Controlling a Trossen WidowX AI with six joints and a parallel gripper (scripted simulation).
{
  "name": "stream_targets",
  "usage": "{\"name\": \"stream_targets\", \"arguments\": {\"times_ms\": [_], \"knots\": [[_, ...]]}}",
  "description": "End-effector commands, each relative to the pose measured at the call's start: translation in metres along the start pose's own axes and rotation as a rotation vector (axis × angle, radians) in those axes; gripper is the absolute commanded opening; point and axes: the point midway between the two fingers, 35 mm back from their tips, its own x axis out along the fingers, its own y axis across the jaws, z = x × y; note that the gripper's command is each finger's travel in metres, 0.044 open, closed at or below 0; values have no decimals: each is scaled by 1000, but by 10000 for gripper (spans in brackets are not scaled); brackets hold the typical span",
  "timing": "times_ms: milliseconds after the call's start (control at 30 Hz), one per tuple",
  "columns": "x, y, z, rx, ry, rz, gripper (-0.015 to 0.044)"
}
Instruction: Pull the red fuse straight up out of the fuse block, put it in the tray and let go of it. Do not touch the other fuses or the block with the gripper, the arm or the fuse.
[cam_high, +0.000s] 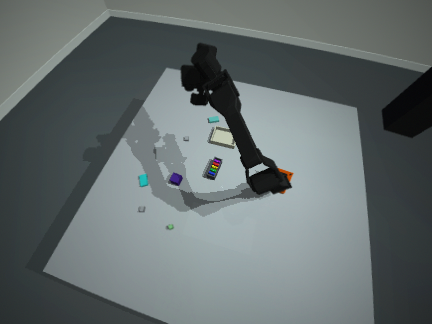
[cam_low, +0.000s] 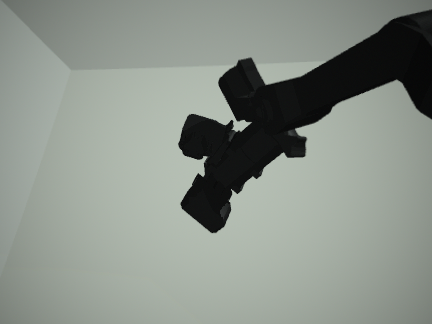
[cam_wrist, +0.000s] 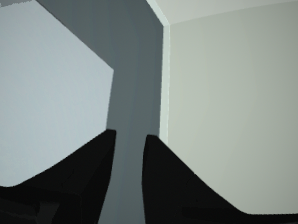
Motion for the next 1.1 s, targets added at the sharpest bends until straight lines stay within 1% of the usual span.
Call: {"name": "stream_targets", "arguments": {"times_ms": [0,133,267,400,567,633,1067], "knots": [[13,63,-21,83,104,188,62],[16,128,-45,166,230,371,62],[5,190,-68,250,374,545,62],[-18,250,-91,341,546,713,62],[-59,312,-114,452,778,886,62],[-67,320,-116,467,811,906,62],[-65,325,-118,467,811,906,62]]}}
